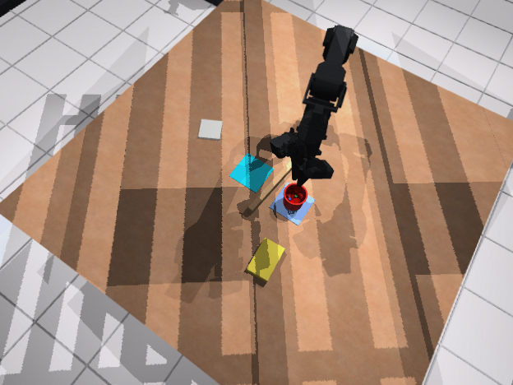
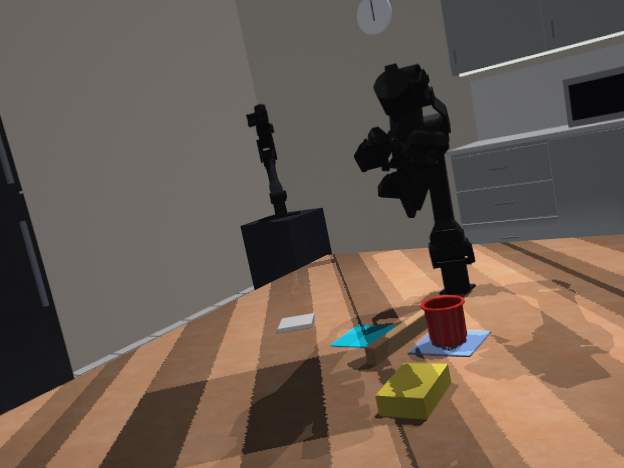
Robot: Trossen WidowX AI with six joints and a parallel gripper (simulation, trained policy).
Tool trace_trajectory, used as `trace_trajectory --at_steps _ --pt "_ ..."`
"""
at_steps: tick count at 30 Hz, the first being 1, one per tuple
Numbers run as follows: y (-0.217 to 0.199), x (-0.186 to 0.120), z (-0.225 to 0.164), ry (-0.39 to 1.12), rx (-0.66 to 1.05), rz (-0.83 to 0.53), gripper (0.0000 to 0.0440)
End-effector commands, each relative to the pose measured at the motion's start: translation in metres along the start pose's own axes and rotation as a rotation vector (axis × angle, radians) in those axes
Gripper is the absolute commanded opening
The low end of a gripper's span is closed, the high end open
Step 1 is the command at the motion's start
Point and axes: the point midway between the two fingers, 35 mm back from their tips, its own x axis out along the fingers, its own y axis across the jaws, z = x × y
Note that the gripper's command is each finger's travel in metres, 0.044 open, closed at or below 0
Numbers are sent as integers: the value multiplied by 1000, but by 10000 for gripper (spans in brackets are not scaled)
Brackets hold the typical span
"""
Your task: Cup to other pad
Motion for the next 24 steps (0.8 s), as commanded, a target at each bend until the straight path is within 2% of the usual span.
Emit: trace_trajectory --at_steps 1,24 --pt "-3 7 -3 28 26 -41 123" --pt "-55 48 -26 186 102 -399 133"
